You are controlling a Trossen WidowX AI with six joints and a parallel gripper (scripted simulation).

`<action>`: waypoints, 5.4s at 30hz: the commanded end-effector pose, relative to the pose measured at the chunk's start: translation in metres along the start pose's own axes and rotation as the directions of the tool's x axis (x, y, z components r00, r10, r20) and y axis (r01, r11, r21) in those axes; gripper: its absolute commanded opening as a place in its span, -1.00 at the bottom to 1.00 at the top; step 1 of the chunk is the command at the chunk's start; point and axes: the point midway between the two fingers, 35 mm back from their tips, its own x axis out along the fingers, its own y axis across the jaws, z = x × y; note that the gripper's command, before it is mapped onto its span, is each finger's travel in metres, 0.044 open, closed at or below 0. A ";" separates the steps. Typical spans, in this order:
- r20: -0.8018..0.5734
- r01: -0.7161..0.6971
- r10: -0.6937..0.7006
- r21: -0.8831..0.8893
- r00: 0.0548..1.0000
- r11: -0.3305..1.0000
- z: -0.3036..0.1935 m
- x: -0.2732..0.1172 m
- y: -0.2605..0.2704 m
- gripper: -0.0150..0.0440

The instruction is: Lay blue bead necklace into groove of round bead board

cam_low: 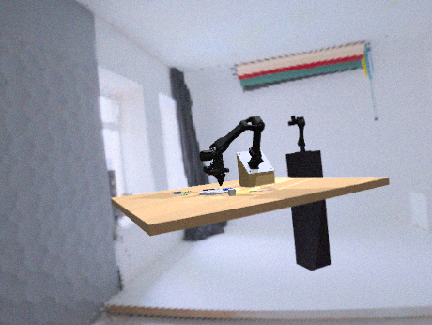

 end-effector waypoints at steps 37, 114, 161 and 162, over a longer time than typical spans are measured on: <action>-0.004 -0.001 0.001 0.002 1.000 1.000 0.001 0.000 -0.001 1.00; -0.007 -0.005 0.004 -0.136 1.000 0.991 -0.047 0.024 -0.020 -0.37; -0.003 -0.002 0.002 -0.132 1.000 0.991 0.003 0.006 -0.005 -0.49; -0.003 -0.002 0.002 -0.132 1.000 0.991 0.003 0.007 -0.005 -0.49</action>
